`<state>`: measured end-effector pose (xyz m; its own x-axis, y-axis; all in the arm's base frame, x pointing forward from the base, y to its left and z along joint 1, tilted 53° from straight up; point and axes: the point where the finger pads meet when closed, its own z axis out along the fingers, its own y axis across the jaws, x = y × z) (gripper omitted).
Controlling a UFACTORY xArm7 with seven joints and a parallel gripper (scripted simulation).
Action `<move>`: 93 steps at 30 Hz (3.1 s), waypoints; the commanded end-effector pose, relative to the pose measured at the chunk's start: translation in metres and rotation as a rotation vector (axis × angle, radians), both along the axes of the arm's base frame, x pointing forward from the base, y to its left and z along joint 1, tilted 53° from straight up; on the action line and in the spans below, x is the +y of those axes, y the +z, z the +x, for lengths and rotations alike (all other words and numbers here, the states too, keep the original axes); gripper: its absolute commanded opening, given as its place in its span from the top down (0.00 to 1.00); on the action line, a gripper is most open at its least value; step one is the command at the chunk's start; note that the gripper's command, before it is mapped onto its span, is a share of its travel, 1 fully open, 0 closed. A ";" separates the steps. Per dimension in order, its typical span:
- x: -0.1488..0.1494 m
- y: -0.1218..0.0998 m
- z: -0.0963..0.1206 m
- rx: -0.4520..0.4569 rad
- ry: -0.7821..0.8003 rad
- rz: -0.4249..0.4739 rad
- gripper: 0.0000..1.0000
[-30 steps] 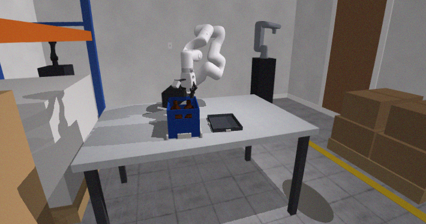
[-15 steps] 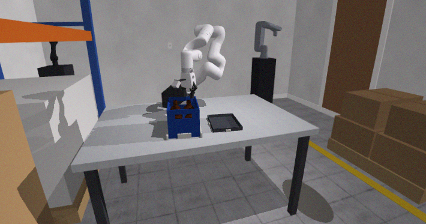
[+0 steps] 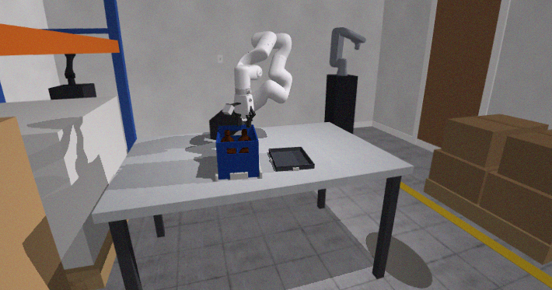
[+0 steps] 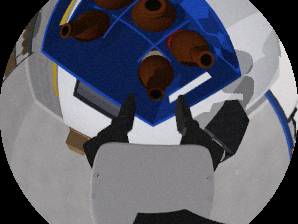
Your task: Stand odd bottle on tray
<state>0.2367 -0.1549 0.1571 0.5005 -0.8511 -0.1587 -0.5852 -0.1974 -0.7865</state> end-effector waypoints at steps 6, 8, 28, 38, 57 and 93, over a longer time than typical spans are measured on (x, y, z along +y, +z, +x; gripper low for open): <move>0.002 -0.004 0.005 -0.001 -0.003 -0.002 0.35; 0.003 -0.005 0.005 -0.001 -0.003 -0.002 0.35; 0.013 -0.017 0.019 -0.001 -0.003 -0.002 0.35; 0.016 -0.021 0.023 -0.001 -0.003 -0.002 0.35; 0.017 -0.022 0.024 -0.001 -0.003 -0.002 0.35; 0.017 -0.022 0.024 -0.001 -0.003 -0.002 1.00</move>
